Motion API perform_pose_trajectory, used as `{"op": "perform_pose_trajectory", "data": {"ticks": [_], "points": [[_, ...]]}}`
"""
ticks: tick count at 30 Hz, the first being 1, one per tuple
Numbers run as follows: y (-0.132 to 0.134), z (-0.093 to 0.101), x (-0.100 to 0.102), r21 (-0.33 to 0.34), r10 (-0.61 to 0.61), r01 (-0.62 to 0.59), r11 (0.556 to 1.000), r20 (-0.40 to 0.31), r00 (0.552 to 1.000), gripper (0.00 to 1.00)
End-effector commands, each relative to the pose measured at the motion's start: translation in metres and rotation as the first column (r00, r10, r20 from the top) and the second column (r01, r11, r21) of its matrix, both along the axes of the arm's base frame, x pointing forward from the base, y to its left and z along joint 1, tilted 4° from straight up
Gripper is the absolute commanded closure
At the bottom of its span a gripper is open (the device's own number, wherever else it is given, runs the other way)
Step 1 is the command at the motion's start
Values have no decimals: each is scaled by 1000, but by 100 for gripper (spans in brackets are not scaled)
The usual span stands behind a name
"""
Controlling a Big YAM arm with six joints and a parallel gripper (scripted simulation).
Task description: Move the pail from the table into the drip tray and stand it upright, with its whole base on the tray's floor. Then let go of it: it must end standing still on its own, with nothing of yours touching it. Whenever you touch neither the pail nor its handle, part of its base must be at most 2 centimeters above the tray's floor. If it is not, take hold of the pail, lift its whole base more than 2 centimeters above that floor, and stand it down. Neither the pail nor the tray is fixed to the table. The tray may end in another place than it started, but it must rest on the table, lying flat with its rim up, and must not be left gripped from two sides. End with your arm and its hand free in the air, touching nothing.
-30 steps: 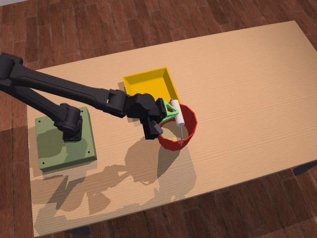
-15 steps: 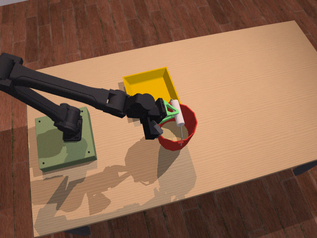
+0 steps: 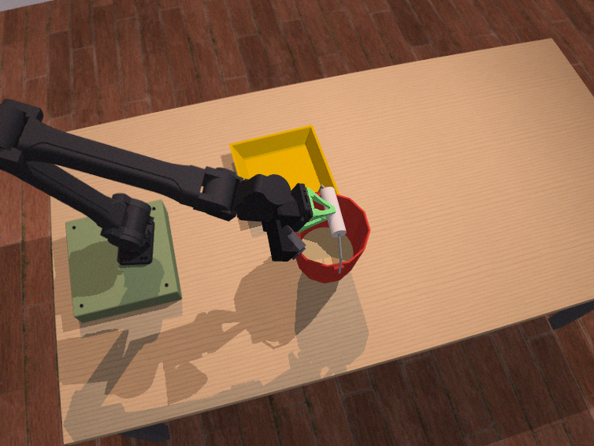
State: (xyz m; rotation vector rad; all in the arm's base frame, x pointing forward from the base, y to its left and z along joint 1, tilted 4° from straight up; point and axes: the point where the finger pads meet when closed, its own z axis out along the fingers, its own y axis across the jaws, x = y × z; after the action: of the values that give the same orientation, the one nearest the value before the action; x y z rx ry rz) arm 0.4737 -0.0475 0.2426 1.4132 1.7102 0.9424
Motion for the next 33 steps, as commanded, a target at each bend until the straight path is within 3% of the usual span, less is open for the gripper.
{"op": "perform_pose_trajectory", "data": {"ticks": [1,33], "points": [[13,61,12,-23,24,-21,1000,149,989,79],[80,56,2,-17,115,-114,993,98,988,79]]}}
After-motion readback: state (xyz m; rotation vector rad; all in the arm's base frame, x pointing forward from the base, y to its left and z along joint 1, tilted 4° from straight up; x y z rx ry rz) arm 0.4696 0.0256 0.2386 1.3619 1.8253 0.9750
